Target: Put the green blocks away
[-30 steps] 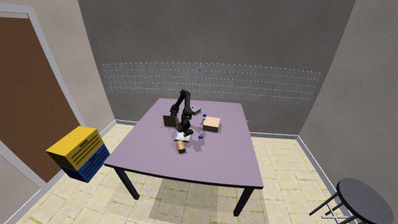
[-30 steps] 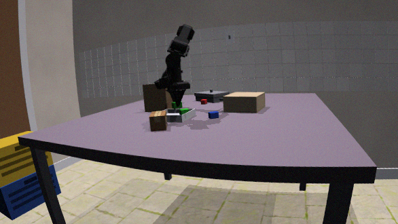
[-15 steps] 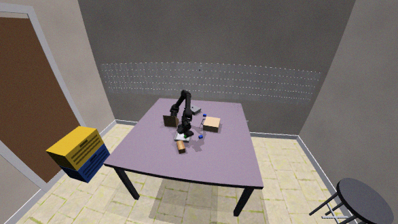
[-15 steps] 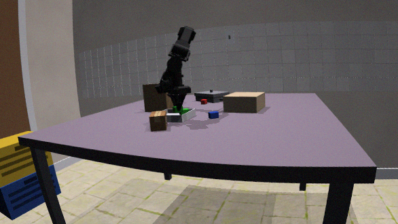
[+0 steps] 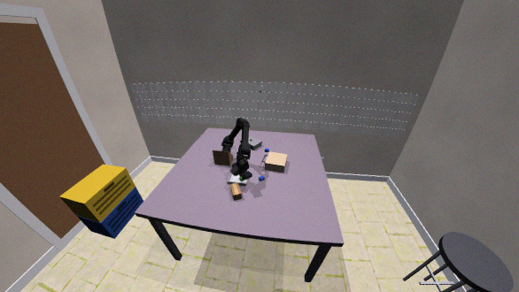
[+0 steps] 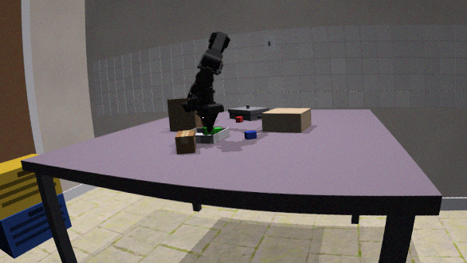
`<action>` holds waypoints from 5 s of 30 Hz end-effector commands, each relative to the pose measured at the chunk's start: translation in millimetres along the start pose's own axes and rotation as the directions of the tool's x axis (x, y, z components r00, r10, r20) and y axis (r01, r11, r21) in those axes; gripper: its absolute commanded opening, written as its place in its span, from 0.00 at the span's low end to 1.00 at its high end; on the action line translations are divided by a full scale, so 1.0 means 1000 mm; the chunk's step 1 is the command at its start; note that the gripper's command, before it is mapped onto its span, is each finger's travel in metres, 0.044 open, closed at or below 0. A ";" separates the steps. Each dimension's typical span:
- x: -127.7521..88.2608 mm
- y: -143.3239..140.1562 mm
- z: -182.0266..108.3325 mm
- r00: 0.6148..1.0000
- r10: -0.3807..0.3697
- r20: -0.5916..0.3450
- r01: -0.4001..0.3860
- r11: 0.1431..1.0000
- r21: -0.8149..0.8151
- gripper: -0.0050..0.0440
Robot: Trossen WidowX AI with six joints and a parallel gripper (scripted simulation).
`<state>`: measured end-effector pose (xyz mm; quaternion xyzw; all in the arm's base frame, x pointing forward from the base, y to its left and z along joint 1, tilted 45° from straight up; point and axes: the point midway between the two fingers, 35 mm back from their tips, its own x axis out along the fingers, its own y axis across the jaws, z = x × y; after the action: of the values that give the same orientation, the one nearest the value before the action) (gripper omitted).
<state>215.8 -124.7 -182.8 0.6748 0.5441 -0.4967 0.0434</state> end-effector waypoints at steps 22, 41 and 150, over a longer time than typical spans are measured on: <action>0.018 -0.004 0.000 1.000 -0.015 -0.005 0.015 1.000 0.009 0.10; 0.005 -0.004 0.000 1.000 -0.015 -0.005 0.015 1.000 0.009 0.48; -0.036 -0.102 -0.267 0.943 0.259 -0.211 0.334 -0.756 0.564 0.40</action>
<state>308.3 46.9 34.5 0.3028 -0.2409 -0.5553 -0.7362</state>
